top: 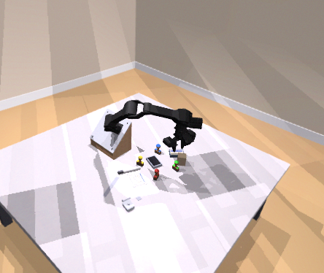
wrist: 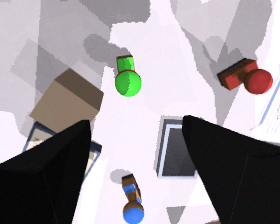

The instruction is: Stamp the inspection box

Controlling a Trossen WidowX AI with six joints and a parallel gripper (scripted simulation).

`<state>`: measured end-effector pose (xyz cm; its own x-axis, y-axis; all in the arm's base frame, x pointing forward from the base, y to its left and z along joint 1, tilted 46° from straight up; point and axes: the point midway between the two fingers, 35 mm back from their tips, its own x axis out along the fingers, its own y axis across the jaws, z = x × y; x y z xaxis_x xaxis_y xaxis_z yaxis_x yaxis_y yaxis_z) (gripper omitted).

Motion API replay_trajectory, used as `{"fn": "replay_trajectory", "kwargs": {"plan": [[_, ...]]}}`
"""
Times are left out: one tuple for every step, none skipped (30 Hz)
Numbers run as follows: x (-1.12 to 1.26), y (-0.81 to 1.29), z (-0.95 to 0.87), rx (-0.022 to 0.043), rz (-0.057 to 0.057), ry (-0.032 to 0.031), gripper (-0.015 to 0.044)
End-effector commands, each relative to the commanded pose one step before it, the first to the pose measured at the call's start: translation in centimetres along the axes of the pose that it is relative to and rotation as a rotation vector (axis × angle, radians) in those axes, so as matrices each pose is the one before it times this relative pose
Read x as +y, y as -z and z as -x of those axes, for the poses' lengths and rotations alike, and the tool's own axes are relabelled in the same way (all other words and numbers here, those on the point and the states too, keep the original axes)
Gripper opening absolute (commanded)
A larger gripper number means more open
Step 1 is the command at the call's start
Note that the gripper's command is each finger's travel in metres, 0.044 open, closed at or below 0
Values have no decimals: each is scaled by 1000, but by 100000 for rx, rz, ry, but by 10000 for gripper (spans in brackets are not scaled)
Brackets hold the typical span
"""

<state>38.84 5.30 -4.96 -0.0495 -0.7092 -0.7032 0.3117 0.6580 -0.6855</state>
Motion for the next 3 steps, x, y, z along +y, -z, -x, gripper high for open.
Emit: {"fn": "replay_trajectory", "kwargs": {"plan": [[0, 3, -4, 7, 10, 7, 251], [0, 0, 0, 0, 0, 0, 251], [0, 0, 0, 0, 0, 0, 251]]}}
